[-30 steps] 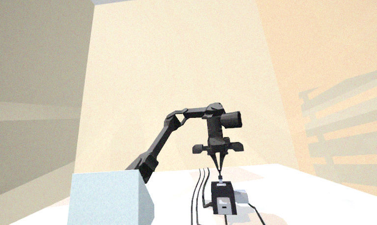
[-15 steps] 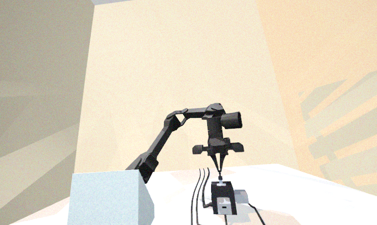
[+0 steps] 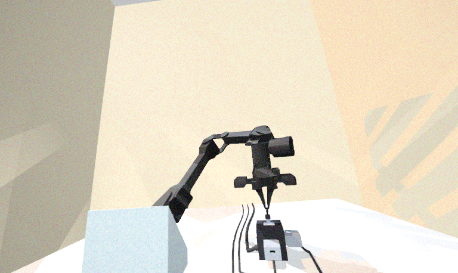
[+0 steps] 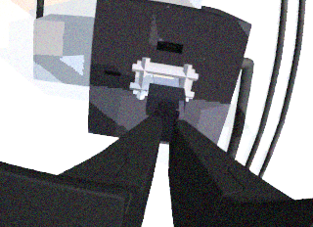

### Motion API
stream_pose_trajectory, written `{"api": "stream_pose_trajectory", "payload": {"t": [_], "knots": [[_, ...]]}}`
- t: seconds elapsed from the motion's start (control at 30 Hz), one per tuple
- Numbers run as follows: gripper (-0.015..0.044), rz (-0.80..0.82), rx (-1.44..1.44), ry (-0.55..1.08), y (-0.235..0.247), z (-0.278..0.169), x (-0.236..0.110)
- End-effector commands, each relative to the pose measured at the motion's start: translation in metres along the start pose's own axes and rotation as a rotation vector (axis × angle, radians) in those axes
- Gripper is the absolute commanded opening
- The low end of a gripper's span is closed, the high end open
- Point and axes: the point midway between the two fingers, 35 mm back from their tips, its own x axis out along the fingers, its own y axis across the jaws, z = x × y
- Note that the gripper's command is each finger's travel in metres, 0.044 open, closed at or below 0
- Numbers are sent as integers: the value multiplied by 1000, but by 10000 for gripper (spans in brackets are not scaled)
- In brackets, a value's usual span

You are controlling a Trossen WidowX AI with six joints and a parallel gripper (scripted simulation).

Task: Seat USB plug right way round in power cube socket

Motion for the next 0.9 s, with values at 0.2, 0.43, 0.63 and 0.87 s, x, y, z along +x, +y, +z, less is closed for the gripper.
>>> {"api": "stream_pose_trajectory", "payload": {"t": [0.2,0.43,0.63,0.87], "knots": [[0,5,3,4,1,-1,1],[0,5,3,4,1,-1,2],[0,5,3,4,1,-1,3],[0,5,3,4,1,0,3]]}}
